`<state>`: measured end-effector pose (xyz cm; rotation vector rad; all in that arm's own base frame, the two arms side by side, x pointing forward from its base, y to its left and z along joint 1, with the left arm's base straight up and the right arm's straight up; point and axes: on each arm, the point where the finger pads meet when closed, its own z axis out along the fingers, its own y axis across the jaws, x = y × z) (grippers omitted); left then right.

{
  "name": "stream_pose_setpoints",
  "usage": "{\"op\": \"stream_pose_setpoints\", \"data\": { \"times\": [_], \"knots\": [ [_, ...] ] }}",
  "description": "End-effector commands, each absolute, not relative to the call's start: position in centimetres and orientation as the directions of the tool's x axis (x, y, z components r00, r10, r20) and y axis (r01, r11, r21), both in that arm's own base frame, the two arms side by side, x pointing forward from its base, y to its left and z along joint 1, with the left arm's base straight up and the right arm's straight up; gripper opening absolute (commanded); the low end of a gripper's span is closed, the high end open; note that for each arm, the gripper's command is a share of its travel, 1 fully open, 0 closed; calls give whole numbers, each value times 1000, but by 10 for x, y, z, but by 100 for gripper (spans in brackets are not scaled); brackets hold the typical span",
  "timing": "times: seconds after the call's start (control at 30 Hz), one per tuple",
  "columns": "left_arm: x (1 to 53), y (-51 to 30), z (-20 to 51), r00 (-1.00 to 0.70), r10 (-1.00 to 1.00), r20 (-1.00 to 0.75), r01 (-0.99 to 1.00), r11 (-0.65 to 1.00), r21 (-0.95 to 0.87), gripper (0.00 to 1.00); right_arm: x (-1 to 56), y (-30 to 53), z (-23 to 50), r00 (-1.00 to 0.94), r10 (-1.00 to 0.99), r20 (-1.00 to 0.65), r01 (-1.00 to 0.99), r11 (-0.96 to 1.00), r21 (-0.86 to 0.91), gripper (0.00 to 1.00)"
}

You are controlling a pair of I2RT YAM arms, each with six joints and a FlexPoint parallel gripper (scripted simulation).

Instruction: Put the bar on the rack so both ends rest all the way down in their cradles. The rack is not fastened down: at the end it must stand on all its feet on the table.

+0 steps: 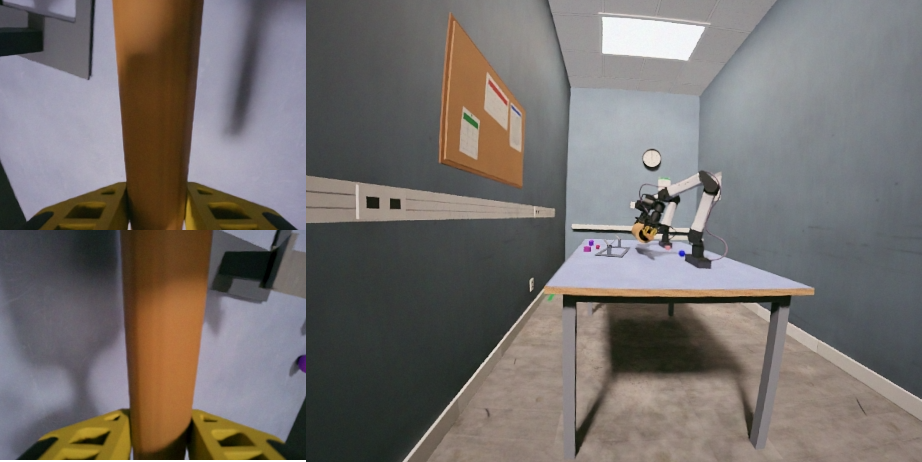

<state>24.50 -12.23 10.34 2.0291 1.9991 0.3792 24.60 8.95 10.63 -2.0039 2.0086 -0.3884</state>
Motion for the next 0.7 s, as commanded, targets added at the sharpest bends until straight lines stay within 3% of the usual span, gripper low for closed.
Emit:
{"op": "stream_pose_setpoints", "data": {
  "times": [0.0, 0.67],
  "knots": [
    [259, -119, 126, 21, 1000, 1, 907, -20, 421, 15, 257, 92, 126, -14, -1000, 1, -905, 12, -426, 15],
    [314, -110, 129, 140, 990, 7, 895, -130, 426, 15, 254, 106, 129, -133, -991, 1, -896, 120, -427, 15]
  ]
}}
